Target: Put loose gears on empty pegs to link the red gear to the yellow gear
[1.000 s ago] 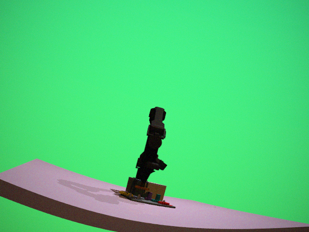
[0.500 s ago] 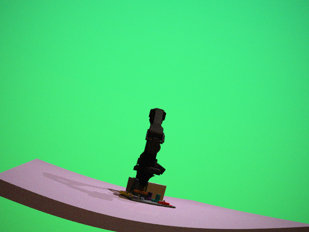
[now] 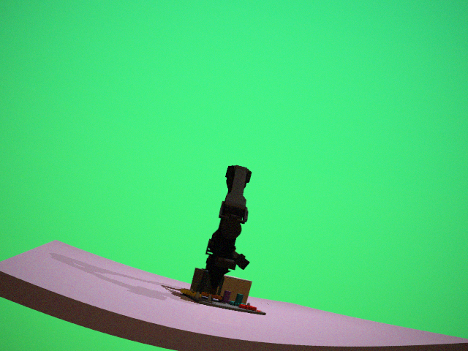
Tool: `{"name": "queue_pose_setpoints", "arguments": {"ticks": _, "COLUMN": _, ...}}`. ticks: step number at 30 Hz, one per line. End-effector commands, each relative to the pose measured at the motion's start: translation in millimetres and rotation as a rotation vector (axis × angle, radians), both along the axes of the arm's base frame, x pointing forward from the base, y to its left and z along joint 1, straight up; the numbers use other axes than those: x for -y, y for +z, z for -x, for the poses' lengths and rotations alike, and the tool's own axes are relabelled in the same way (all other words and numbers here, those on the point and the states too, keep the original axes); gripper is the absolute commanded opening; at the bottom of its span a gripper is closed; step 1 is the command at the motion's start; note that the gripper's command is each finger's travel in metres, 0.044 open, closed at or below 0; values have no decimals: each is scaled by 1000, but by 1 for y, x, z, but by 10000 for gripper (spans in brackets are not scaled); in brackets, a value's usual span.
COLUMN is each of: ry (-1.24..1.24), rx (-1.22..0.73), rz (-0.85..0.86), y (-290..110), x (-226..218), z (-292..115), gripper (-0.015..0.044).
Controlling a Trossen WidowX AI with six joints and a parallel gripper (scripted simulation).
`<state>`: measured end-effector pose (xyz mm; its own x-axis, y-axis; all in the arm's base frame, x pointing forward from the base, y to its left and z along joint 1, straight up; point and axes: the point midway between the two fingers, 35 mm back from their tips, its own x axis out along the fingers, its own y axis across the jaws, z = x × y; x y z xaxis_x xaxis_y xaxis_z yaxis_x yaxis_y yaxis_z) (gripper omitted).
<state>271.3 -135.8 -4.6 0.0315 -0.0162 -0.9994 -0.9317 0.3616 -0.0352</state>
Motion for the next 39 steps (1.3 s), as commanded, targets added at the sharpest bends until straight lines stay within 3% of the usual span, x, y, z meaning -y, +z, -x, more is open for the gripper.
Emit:
{"name": "queue_pose_setpoints", "arguments": {"ticks": 1, "ry": -55, "rx": -1, "rz": 0, "y": -1, "x": 1, "z": 1, "gripper": 0}}
{"name": "queue_pose_setpoints", "arguments": {"ticks": 21, "ry": 229, "rx": -6, "rz": 9, "y": -6, "x": 0, "z": 1, "gripper": 0}}
{"name": "queue_pose_setpoints", "arguments": {"ticks": 30, "ry": 228, "rx": -6, "rz": 9, "y": -9, "x": 1, "z": 0, "gripper": 0}}
{"name": "queue_pose_setpoints", "arguments": {"ticks": 35, "ry": 180, "rx": -5, "rz": 7, "y": -7, "x": 0, "z": 0, "gripper": 131}}
{"name": "queue_pose_setpoints", "arguments": {"ticks": 39, "ry": 123, "rx": -4, "rz": 6, "y": -3, "x": 0, "z": 0, "gripper": 140}}
